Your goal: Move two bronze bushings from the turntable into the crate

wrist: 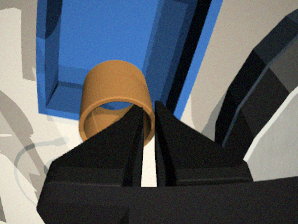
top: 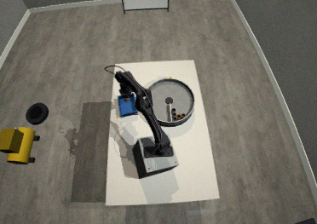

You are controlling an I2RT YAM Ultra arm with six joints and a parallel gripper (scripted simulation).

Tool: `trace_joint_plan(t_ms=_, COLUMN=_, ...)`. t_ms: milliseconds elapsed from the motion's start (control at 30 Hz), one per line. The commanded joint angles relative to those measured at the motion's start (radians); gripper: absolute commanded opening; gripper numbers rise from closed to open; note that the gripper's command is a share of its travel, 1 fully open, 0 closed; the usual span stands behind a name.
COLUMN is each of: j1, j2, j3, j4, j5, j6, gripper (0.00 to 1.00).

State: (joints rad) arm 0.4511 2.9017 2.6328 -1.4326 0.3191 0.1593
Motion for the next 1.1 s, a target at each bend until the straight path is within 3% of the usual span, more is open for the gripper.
trace_joint_plan(t_ms=0, j1=0.029, j2=-0.019, j3=0.034, j4=-0.008, j5=-0.007, j6=0.009, gripper=0.0)
trace_joint_plan(t_ms=1067, j1=0.04, j2=0.032, j3=0.099, j4=-0.038, j5=-0.008, j6=0.021, gripper=0.0)
